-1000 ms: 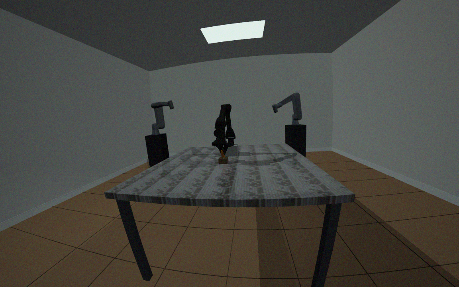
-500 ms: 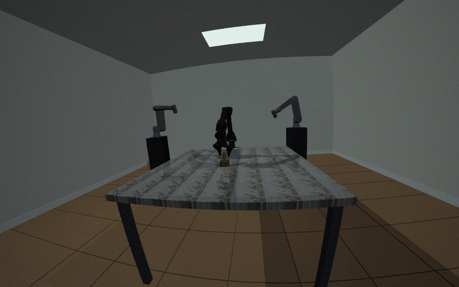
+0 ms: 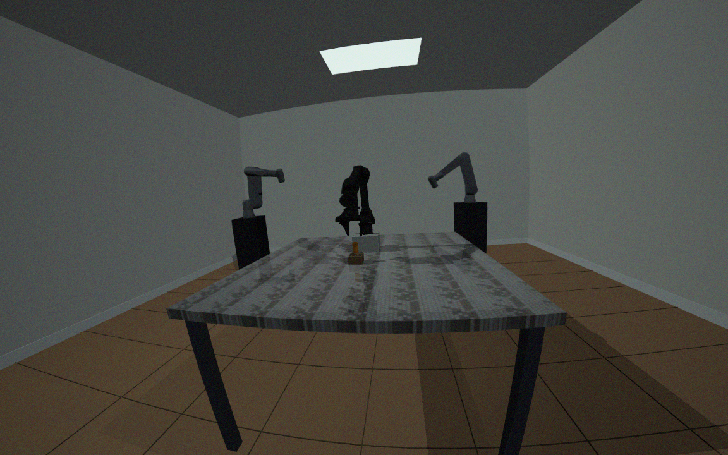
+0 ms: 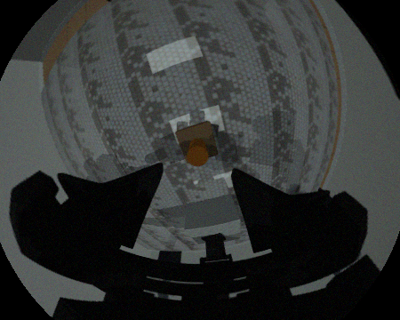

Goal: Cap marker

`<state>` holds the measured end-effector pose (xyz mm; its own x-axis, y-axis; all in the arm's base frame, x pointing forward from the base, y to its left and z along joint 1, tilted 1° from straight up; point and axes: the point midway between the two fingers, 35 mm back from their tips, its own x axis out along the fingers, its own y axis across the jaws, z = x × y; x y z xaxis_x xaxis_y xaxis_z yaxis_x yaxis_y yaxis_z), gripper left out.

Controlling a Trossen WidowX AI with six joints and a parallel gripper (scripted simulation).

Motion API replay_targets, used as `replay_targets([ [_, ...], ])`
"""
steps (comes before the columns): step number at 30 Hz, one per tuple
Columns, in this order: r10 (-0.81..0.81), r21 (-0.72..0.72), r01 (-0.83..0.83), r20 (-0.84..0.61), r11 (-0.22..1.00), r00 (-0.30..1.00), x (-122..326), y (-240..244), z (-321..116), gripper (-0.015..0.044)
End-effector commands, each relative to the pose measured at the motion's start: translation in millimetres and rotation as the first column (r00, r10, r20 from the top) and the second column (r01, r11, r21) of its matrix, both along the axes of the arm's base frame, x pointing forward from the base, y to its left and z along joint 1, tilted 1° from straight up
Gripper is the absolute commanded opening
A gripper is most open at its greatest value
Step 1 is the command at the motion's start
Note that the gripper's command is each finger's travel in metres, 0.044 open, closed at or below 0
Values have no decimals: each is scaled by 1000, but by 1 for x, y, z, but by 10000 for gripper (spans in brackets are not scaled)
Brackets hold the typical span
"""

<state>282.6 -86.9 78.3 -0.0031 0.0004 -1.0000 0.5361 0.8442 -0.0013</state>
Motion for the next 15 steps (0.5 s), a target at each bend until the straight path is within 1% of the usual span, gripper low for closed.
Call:
replay_targets([
  [1, 321, -3, -321, 6, 947, 947, 0, 0, -3, 256],
  [3, 376, -4, -376, 6, 927, 927, 0, 0, -4, 204],
  [11, 376, -4, -376, 6, 927, 927, 0, 0, -4, 0],
  [15, 376, -4, -376, 6, 927, 927, 0, 0, -4, 0],
])
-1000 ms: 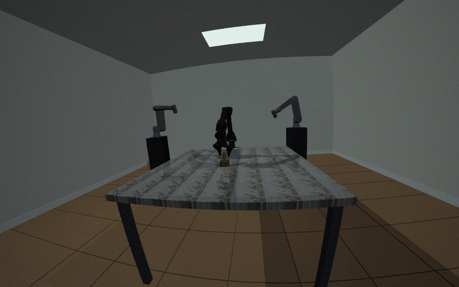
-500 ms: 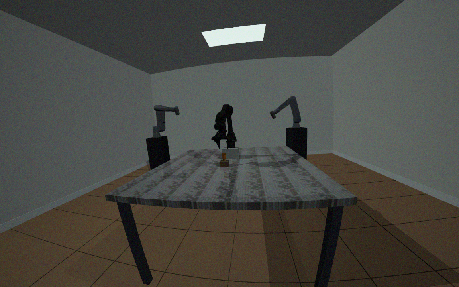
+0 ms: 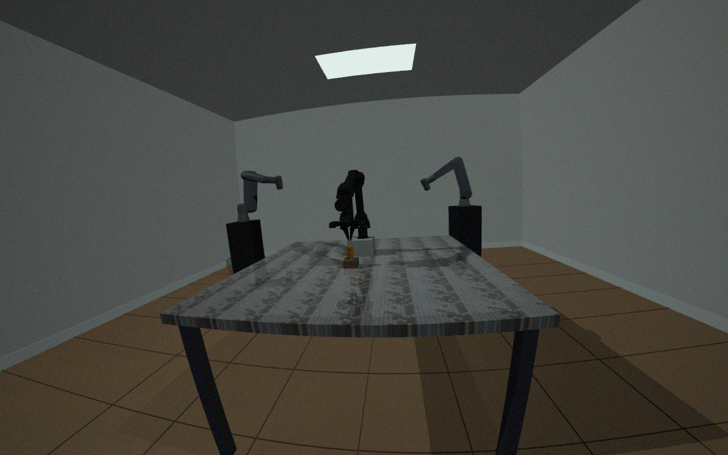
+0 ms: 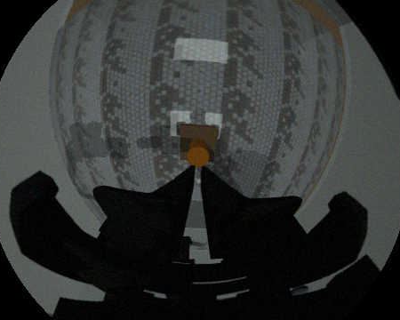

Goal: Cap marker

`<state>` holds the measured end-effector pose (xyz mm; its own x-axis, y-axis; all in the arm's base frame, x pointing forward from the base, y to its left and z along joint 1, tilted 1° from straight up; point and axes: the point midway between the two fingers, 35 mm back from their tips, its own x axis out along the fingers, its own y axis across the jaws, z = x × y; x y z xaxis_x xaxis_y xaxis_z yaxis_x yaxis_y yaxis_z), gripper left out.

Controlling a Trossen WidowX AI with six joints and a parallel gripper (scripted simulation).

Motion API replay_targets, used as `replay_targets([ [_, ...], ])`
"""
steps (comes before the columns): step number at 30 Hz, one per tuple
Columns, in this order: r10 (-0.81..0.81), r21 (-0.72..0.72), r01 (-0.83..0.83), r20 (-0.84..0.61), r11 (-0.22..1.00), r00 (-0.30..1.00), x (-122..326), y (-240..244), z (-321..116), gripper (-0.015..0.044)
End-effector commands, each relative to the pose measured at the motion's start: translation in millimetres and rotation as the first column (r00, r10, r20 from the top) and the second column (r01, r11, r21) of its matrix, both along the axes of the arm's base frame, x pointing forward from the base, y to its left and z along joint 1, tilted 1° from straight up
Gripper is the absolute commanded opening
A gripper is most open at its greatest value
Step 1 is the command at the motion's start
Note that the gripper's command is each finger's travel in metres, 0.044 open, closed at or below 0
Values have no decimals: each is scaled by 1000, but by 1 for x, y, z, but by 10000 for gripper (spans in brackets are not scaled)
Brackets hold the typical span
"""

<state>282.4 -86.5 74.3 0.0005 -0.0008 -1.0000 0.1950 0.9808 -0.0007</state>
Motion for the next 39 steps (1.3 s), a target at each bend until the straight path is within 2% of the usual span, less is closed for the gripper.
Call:
replay_targets([
  [1, 16, -1, -16, 4, 1000, 1000, 0, 0, 0, 0],
  [39, 16, -1, -16, 3, 1000, 1000, 1, 0, -37, 0],
])
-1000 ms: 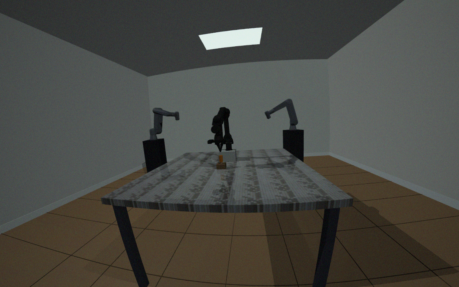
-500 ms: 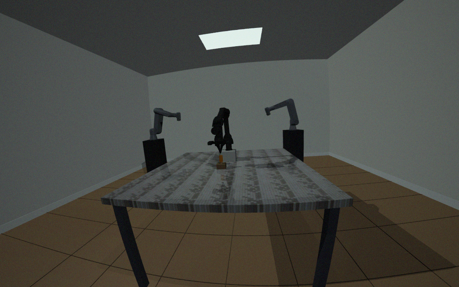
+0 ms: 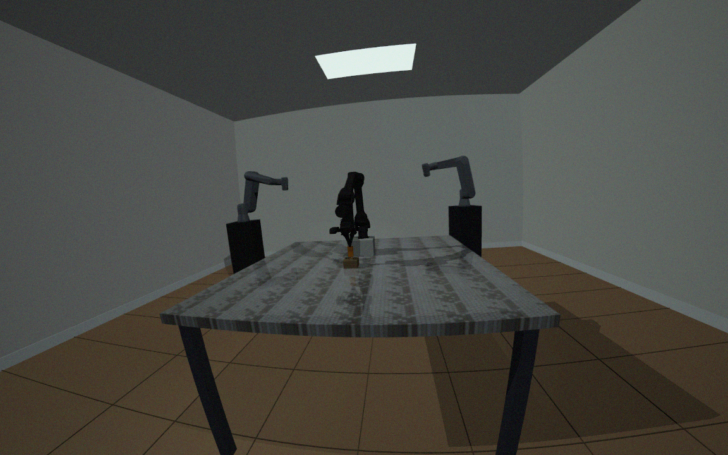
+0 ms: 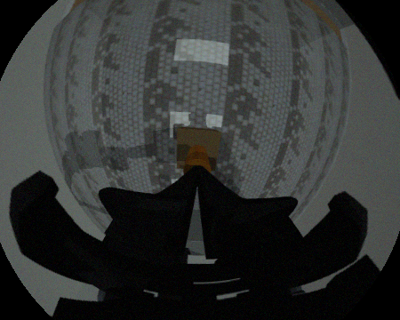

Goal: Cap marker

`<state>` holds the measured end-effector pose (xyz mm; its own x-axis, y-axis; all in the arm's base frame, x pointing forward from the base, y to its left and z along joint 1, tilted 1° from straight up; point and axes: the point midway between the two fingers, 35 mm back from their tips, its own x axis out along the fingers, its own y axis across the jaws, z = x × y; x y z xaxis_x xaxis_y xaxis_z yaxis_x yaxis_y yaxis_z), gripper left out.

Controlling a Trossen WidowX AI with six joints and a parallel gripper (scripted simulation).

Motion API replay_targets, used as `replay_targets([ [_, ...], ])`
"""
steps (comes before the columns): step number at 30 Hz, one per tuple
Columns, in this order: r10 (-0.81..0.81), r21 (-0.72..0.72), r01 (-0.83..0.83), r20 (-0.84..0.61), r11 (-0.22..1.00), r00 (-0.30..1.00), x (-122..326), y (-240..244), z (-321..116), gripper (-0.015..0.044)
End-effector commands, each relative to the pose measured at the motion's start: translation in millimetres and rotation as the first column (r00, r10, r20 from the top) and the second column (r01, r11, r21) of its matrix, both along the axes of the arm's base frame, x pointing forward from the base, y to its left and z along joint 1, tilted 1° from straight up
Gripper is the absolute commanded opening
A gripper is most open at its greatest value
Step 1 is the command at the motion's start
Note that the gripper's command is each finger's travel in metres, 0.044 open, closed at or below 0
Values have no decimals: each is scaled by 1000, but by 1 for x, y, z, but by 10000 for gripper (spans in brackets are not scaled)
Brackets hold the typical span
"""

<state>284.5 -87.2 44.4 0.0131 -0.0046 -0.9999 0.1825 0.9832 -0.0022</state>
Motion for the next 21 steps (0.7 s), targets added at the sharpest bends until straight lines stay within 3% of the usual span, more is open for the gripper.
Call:
replay_targets([
  [1, 3, 3, -3, -9, 1000, 1000, -2, 1, -9, 0],
  [12, 0, -1, 0, 3, 1000, 1000, 1, 0, -2, 0],
  [18, 0, 0, 0, 1, 1000, 1000, 2, 0, 75, 0],
  [21, 0, 0, 0, 1, 1000, 1000, 0, 0, 85, 0],
])
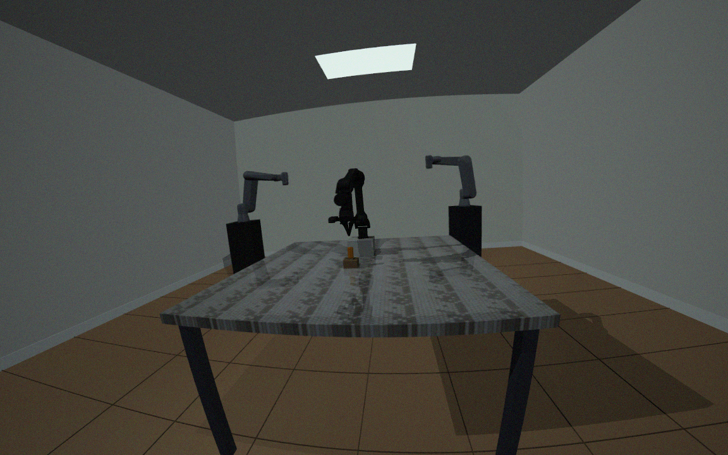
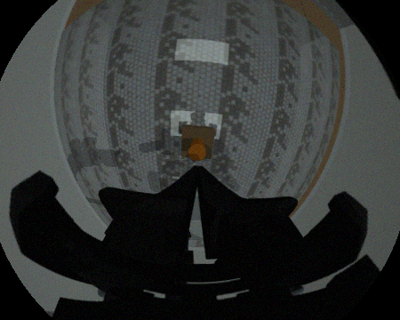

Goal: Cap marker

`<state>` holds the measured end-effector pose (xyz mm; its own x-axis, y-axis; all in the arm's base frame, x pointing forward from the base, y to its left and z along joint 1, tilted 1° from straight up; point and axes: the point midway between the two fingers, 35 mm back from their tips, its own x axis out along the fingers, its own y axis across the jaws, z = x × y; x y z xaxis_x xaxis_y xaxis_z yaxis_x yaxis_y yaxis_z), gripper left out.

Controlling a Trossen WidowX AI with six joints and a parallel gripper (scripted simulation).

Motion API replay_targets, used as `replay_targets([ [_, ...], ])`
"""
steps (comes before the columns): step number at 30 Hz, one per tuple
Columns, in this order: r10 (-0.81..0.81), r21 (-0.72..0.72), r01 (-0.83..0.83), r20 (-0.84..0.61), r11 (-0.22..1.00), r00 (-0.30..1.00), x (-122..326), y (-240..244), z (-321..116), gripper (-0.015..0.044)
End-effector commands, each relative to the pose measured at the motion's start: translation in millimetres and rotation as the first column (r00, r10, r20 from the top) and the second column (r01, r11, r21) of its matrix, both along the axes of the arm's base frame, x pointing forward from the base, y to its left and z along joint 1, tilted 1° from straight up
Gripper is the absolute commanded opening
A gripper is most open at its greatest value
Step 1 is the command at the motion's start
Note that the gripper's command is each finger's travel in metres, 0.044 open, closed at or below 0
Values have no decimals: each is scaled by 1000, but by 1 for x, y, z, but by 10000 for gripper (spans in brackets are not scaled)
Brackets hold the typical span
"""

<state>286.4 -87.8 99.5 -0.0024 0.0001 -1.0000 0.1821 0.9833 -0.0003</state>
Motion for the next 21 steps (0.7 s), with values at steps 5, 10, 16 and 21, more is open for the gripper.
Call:
replay_targets([
  [5, 0, -5, 0, 16, 1000, 1000, -2, 1, 30, 0],
  [10, 0, -5, 0, 16, 1000, 1000, -2, 1, 30, 131],
  [16, 0, -5, 0, 16, 1000, 1000, -2, 1, 30, 289],
  [21, 0, -5, 0, 16, 1000, 1000, -2, 1, 30, 420],
])
